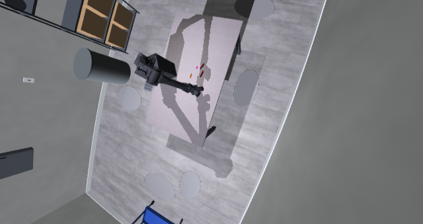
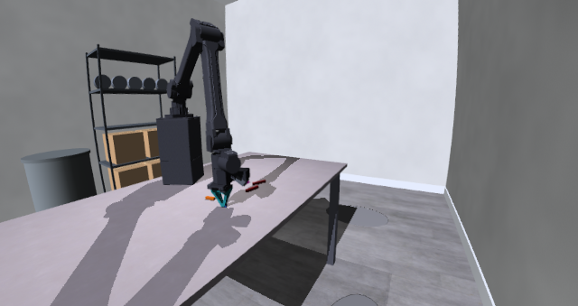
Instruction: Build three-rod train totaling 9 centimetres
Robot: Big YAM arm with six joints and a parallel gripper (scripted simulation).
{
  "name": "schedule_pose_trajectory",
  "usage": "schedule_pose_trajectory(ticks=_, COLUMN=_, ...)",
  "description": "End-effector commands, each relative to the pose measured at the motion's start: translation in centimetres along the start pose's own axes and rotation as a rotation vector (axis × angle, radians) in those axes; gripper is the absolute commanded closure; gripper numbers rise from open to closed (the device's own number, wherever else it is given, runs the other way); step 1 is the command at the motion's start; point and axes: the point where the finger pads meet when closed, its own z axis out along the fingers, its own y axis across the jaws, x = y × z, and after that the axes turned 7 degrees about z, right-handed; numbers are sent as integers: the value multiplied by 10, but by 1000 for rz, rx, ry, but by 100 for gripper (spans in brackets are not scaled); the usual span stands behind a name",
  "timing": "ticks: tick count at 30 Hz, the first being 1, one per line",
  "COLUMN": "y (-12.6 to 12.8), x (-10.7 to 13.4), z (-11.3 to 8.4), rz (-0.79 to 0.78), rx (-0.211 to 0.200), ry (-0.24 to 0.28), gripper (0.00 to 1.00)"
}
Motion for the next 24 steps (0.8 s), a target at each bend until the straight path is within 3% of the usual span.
schedule_pose_trajectory(ticks=1, y=-10, x=-10, z=1, rz=2, rx=11, ry=-27, gripper=96)
schedule_pose_trajectory(ticks=19, y=-11, x=-12, z=-3, rz=2, rx=14, ry=-31, gripper=96)
schedule_pose_trajectory(ticks=24, y=-10, x=-8, z=-29, rz=2, rx=9, ry=-24, gripper=96)
